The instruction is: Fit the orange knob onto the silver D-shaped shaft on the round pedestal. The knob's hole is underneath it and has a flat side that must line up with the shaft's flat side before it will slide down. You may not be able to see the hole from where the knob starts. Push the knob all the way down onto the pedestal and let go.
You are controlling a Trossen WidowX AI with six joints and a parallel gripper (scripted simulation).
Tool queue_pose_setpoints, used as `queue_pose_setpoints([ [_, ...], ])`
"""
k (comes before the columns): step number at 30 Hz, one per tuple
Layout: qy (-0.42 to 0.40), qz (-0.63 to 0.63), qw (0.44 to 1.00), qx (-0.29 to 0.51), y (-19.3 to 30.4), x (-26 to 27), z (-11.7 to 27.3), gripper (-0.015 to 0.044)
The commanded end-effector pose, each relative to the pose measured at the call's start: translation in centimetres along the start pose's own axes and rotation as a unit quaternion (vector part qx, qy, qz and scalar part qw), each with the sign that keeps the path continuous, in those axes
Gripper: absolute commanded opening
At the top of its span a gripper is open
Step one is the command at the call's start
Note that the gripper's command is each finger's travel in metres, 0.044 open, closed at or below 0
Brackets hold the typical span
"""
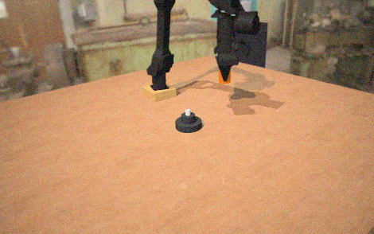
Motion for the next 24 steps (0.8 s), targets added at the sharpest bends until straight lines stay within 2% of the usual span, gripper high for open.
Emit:
queue_pose_setpoints([
  [1, 0.005, 0.003, 1.000, -0.011, 0.0, 0.0, 2.1, 0.0000],
  [7, 0.005, 0.003, 1.000, -0.011, 0.2, 0.1, 3.5, 0.0000],
  [24, 0.008, -0.001, 1.000, -0.012, 1.7, -2.6, 2.7, 0.0000],
])
Point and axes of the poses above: the point midway between the two fingers, 35 mm back from their tips, its own z axis back along the fingers, its own x axis across the jaws, y = z × x, the point moved 4 cm from there along z, back along the fingers, and after that the axes turned 5 degrees about -z, right-handed, at the moved point
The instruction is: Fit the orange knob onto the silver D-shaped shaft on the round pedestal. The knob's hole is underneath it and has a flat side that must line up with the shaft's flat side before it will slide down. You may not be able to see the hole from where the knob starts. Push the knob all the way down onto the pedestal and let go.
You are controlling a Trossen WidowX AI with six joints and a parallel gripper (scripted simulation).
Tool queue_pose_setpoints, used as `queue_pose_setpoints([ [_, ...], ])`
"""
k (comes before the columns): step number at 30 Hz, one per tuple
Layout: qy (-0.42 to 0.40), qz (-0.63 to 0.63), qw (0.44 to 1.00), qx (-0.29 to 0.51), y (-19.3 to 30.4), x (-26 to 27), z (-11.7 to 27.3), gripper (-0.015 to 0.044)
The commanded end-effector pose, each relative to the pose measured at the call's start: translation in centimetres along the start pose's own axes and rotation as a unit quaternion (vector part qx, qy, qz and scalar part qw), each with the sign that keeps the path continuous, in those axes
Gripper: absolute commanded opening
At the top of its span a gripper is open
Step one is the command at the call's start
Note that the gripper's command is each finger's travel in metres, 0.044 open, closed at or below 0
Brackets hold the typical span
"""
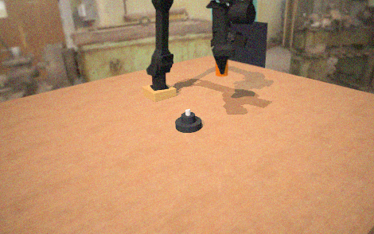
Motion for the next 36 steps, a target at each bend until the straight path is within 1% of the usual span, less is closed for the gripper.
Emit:
queue_pose_setpoints([
  [1, 0.000, 0.001, 1.000, -0.001, 0.5, -1.1, -0.4, 0.0000],
  [36, -0.001, -0.011, 1.000, -0.001, 6.5, -8.7, -3.4, 0.0000],
])
Point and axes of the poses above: the point midway between the two fingers, 35 mm back from their tips, its own z axis back along the fingers, its own x axis across the jaws, y = z × x, the point moved 4 cm from there along z, back along the fingers, and after that the axes turned 5 degrees about -z, right-handed, at the moved point
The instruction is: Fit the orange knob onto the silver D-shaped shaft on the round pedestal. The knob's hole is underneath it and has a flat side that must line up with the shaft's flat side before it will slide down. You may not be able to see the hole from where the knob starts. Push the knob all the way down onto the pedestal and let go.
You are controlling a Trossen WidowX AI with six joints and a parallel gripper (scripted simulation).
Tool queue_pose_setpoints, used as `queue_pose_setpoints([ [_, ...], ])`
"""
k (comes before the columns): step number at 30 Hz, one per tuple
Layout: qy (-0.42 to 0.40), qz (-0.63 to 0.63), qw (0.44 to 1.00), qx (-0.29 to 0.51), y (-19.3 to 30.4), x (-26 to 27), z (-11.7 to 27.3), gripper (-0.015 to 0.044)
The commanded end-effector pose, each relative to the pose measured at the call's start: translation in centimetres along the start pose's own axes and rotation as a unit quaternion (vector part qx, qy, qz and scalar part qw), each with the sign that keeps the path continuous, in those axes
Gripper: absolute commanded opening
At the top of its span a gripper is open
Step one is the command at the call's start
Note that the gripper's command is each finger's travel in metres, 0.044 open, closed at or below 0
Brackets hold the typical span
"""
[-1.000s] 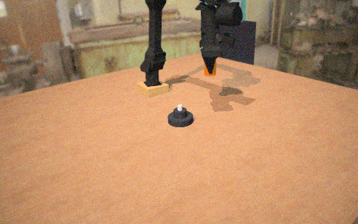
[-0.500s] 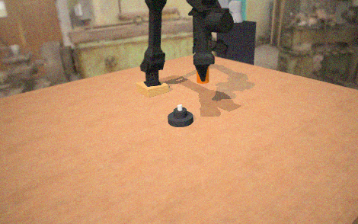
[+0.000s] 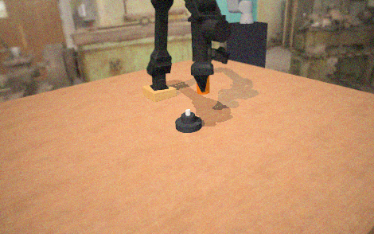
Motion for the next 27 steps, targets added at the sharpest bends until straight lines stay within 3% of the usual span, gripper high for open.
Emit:
queue_pose_setpoints([
  [1, 0.000, 0.000, 1.000, -0.003, 0.9, -0.9, -0.3, 0.0000],
  [27, 0.003, 0.013, 1.000, 0.003, 4.6, -4.0, -3.0, 0.0000],
])
Point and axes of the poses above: the point midway between the two fingers, 35 mm back from their tips, its own z axis back along the fingers, its own x axis across the jaws, y = z × x, the point moved 4 cm from there along z, back along the fingers, and after that the axes turned 5 degrees about -z, right-handed, at the moved point
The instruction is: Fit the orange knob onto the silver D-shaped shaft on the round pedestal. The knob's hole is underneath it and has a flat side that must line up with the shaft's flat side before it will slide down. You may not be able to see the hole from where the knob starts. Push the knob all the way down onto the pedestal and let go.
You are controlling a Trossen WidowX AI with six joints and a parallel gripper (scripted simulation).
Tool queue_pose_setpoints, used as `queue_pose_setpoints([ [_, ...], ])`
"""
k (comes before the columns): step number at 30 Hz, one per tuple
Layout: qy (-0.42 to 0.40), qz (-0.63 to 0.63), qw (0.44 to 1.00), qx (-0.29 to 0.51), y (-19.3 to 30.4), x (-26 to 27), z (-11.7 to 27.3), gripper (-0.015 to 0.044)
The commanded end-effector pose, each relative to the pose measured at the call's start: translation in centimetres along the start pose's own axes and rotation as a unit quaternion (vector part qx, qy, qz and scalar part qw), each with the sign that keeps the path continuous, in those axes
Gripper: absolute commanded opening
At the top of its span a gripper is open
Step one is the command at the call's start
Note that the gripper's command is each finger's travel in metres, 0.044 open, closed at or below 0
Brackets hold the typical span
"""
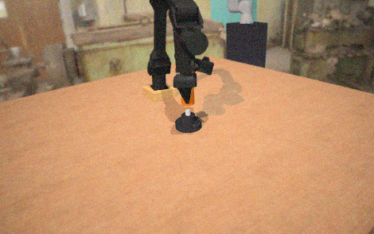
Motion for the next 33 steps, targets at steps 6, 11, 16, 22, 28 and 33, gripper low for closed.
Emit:
queue_pose_setpoints([
  [6, -0.001, -0.001, 1.000, 0.001, 0.2, 0.0, -2.1, 0.0000],
  [11, -0.001, -0.001, 1.000, 0.001, 0.2, -0.1, -1.7, 0.0000],
  [16, -0.001, -0.001, 1.000, 0.001, 0.1, -0.2, -1.5, 0.0000],
  [22, -0.001, -0.001, 1.000, 0.001, 0.0, -0.4, -1.5, 0.0000],
  [28, -0.001, -0.001, 1.000, 0.001, 0.0, -0.4, -2.0, 0.0000],
  [33, -0.001, -0.001, 1.000, 0.001, -0.1, -0.5, -2.1, 0.0000],
])
Point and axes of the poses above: the point midway between the two fingers, 35 mm back from their tips, its own z axis back along the fingers, its own x axis across the jaws, y = z × x, the point moved 4 cm from there along z, back along the fingers, and after that the axes turned 5 degrees about -z, right-handed, at the moved point
